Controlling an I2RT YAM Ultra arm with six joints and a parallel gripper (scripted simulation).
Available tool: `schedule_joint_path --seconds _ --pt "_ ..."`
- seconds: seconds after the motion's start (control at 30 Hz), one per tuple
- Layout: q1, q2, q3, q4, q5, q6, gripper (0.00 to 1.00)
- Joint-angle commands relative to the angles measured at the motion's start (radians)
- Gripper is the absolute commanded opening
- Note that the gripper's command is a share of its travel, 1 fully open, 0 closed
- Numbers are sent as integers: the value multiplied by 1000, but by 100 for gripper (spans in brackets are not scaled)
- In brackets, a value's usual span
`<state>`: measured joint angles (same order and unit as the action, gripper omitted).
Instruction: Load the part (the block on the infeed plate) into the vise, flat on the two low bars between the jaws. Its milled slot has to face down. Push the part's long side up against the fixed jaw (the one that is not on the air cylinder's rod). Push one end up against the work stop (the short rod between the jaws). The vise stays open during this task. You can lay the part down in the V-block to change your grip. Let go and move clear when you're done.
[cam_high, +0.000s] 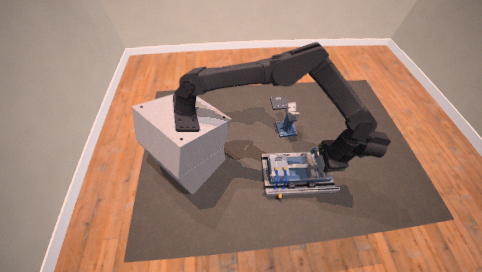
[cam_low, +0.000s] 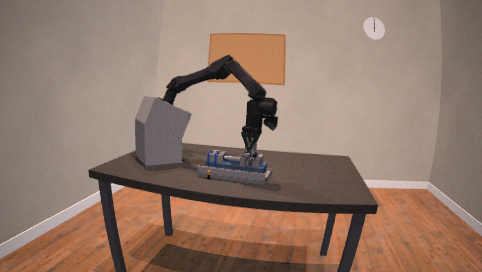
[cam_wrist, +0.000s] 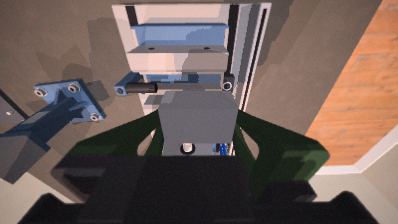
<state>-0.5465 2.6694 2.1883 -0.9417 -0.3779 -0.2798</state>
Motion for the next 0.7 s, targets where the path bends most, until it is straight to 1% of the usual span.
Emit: schedule_joint_path --seconds 0.0,0.67 --pt "-8 -4 41 -4 6 -1 0" --pt "-8 5 47 -9 6 -3 0"
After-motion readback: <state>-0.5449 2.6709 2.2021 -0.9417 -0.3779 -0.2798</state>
